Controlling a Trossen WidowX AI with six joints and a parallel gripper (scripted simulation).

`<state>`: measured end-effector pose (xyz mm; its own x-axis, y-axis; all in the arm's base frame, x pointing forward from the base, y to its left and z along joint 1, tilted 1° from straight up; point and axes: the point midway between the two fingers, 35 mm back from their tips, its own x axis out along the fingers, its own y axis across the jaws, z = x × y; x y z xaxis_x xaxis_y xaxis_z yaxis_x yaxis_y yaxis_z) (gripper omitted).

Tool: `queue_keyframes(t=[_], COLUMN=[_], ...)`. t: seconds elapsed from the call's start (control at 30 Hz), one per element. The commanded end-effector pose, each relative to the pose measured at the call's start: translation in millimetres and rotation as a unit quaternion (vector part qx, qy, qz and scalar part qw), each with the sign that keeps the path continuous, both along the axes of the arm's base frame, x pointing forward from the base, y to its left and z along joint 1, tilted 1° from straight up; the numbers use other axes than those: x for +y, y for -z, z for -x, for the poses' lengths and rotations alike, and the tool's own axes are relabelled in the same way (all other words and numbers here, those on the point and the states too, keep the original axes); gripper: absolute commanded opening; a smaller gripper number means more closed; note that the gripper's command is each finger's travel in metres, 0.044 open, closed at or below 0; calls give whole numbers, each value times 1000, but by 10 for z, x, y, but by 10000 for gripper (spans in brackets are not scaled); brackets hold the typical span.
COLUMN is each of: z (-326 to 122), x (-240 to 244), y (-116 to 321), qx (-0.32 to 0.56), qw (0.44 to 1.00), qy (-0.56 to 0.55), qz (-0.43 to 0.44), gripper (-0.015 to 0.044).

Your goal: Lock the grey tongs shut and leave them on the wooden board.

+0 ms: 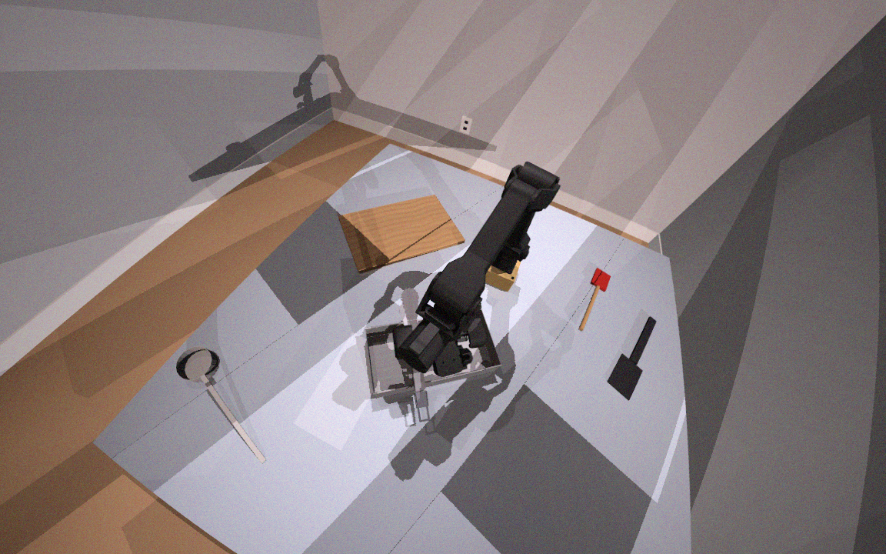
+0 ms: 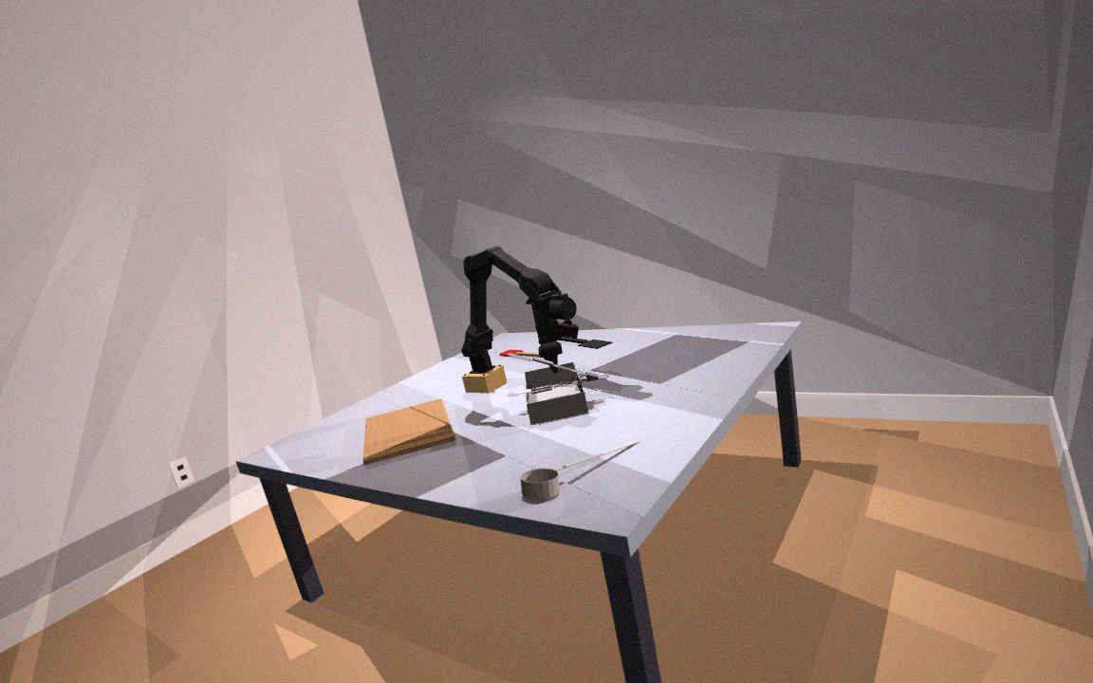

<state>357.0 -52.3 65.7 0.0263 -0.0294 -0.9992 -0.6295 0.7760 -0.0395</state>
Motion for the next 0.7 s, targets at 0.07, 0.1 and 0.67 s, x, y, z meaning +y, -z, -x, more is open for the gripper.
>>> queue_keyframes(t=[0.07,0.1,0.67], z=[21,21,-137], x=[4,4,-151], y=[80,80,57], qx=[3,3,2], qw=[1000,1000,1000], qy=[-2,-2,-2], qz=[-1,-1,-1], gripper=[-150,-150,-150])
